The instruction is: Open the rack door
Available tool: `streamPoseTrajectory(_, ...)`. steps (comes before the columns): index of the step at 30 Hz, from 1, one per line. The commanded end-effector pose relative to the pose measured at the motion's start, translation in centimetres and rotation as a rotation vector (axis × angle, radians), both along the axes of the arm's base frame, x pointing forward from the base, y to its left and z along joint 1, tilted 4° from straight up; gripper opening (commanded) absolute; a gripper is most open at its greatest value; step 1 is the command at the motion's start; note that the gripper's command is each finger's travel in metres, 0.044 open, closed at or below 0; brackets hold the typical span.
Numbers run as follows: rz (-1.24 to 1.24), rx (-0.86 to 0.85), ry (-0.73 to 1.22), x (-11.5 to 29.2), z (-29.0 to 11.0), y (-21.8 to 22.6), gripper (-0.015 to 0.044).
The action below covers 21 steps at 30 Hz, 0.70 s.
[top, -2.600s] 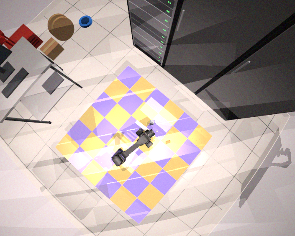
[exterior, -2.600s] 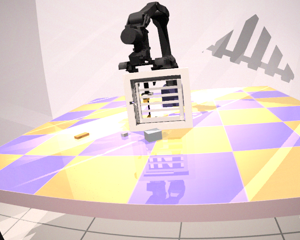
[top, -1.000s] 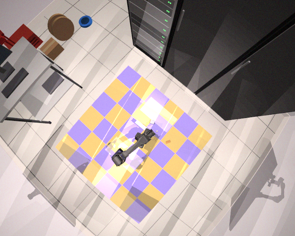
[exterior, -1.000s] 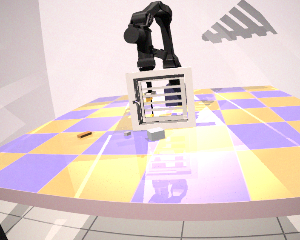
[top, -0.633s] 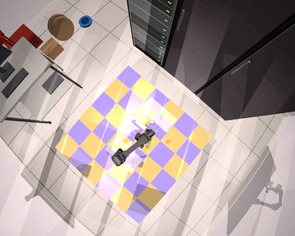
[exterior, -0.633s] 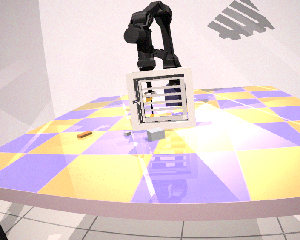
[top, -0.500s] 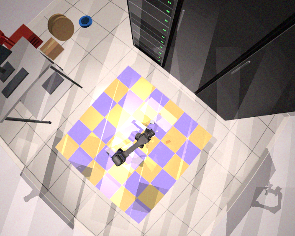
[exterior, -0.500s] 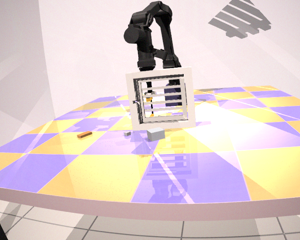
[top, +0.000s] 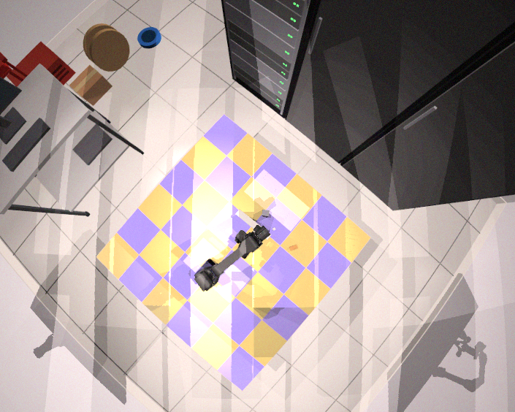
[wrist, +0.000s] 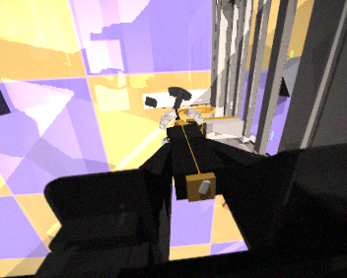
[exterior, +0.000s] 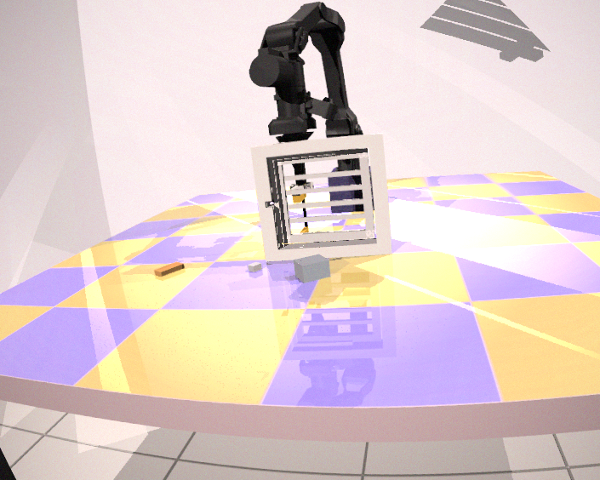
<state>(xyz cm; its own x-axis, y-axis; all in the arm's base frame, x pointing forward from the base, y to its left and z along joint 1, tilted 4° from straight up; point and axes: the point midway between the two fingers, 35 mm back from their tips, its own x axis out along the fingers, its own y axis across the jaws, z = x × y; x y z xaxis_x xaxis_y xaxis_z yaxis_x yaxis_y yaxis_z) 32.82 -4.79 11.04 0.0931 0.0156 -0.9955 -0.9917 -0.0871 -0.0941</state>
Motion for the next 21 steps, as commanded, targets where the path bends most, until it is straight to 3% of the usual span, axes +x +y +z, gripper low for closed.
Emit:
streamPoseTrajectory(1,-0.082,0.01,0.005,-0.5,-0.1,0.3,0.0025)
streamPoseTrajectory(21,-0.471,0.047,0.013,-3.4,-0.3,1.8,0.0025)
